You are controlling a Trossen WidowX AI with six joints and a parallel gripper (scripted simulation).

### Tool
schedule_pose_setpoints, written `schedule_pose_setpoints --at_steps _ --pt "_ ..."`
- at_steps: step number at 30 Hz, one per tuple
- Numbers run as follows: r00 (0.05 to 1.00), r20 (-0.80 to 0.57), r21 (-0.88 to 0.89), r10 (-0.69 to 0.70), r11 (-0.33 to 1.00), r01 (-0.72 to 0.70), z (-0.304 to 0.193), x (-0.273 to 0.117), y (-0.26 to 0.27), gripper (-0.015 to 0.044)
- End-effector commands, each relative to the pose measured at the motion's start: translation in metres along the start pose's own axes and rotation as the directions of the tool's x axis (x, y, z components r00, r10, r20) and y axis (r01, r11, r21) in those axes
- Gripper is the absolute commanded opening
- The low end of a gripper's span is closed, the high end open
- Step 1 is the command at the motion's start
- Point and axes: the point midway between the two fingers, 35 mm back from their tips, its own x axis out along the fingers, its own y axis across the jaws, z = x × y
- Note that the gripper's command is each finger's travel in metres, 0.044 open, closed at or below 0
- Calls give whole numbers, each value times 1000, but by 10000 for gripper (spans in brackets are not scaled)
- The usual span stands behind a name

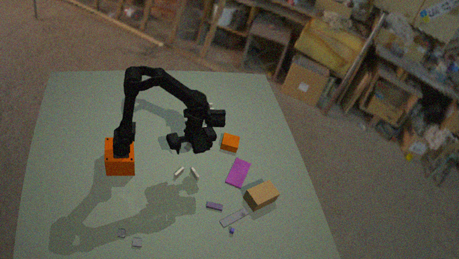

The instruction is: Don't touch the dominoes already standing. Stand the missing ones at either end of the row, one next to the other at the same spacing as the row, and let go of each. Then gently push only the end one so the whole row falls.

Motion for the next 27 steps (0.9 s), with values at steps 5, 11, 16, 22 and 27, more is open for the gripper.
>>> schedule_pose_setpoints --at_steps 5,11,16,22,27 --pt "1000 -8 865 -1 502 7 32 28 -58 440" --pt "1000 -8 865 -1 502 7 32 28 -58 440" --pt "1000 -8 865 -1 502 7 33 28 -58 440" --pt "1000 -8 865 -1 502 8 34 66 -56 440" --pt "1000 -8 865 -2 502 8 34 93 -58 440"
